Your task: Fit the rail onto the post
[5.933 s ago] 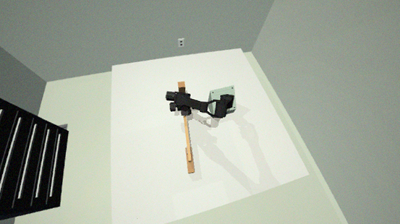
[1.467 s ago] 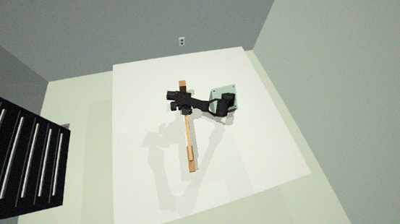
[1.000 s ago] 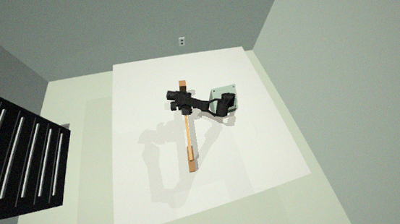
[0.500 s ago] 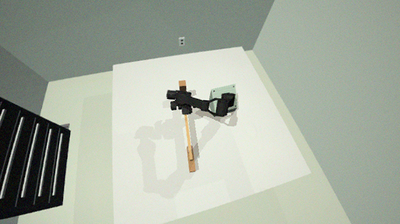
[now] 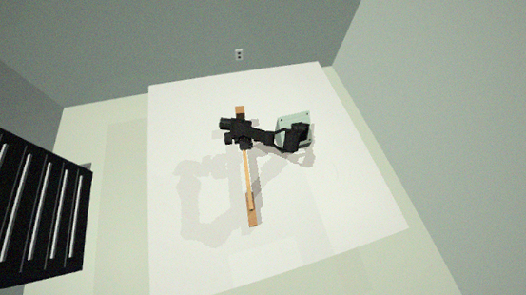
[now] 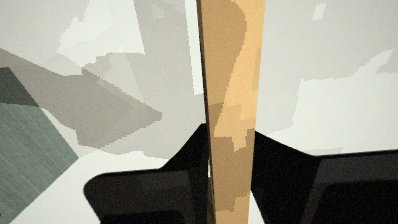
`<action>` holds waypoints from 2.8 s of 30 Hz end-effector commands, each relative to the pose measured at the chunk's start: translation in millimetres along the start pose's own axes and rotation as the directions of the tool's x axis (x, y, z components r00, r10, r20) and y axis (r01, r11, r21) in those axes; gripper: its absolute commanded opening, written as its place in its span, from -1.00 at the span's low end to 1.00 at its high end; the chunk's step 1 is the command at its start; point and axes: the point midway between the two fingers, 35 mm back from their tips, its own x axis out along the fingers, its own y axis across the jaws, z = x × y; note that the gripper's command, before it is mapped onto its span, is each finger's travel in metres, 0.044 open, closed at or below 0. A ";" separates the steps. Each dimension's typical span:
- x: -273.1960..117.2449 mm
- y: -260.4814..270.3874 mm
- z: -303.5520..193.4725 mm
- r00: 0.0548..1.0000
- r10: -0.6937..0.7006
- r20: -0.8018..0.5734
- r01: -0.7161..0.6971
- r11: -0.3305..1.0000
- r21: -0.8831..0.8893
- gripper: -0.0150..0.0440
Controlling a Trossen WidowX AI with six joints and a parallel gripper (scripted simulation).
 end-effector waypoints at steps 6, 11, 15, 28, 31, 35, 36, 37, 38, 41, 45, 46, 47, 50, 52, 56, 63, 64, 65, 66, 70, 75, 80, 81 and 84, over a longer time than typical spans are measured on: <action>-0.1 0.6 -4.7 1.000 -0.006 0.001 0.006 1.000 0.002 -0.49; 0.5 0.9 -6.1 1.000 -0.006 0.001 0.006 1.000 0.002 -0.49; 0.8 1.2 -7.3 1.000 -0.006 0.001 0.006 1.000 0.002 -0.49; 0.4 1.6 -11.4 1.000 -0.006 0.001 0.006 1.000 0.002 -0.49; 0.1 1.6 -12.3 1.000 -0.006 0.001 0.006 1.000 0.002 -0.49; -0.4 1.6 -13.5 1.000 -0.006 0.001 0.006 1.000 0.002 -0.49; -0.5 1.5 -13.8 1.000 -0.006 0.001 0.006 1.000 0.002 -0.49; -0.6 1.5 -14.1 1.000 -0.006 0.001 0.006 1.000 0.002 -0.49; -0.7 1.5 -14.4 1.000 -0.006 0.001 0.006 1.000 0.002 -0.49; -1.0 1.4 -15.3 1.000 -0.006 0.001 0.006 1.000 0.002 -0.49; -1.5 1.1 -16.5 1.000 -0.006 0.001 0.006 1.000 0.002 -0.49; -1.7 1.1 -16.8 1.000 -0.006 0.001 0.006 1.000 0.002 -0.49; -1.8 1.0 -17.1 1.000 -0.006 0.001 0.006 1.000 0.002 -0.49; -2.1 0.7 -17.9 1.000 -0.006 0.001 0.006 1.000 0.002 -0.49; -2.4 0.5 -18.5 1.000 -0.006 0.001 0.006 1.000 0.002 -0.49; -2.8 0.0 -19.6 1.000 -0.006 0.001 0.006 1.000 0.002 -0.49; -3.3 -1.0 -21.5 1.000 -0.006 0.001 0.006 1.000 0.002 -0.49; -3.3 -1.2 -21.8 1.000 -0.006 0.000 0.006 1.000 0.002 -0.49; -3.3 -1.3 -22.1 1.000 -0.006 0.000 0.006 1.000 0.002 -0.49; -3.3 -1.5 -22.4 1.000 -0.006 0.000 0.006 1.000 0.002 -0.49; -3.3 -2.0 -23.5 1.000 -0.006 0.000 0.006 1.000 0.002 -0.49; -3.0 -2.8 -24.9 1.000 -0.006 0.000 0.006 1.000 0.002 -0.49; -2.6 -3.4 -26.4 1.000 -0.006 0.000 0.006 1.000 0.002 -0.49; -2.5 -3.5 -26.7 1.000 -0.006 0.000 0.006 1.000 0.002 -0.49; -2.2 -3.8 -27.5 1.000 -0.006 0.000 0.006 1.000 0.002 -0.49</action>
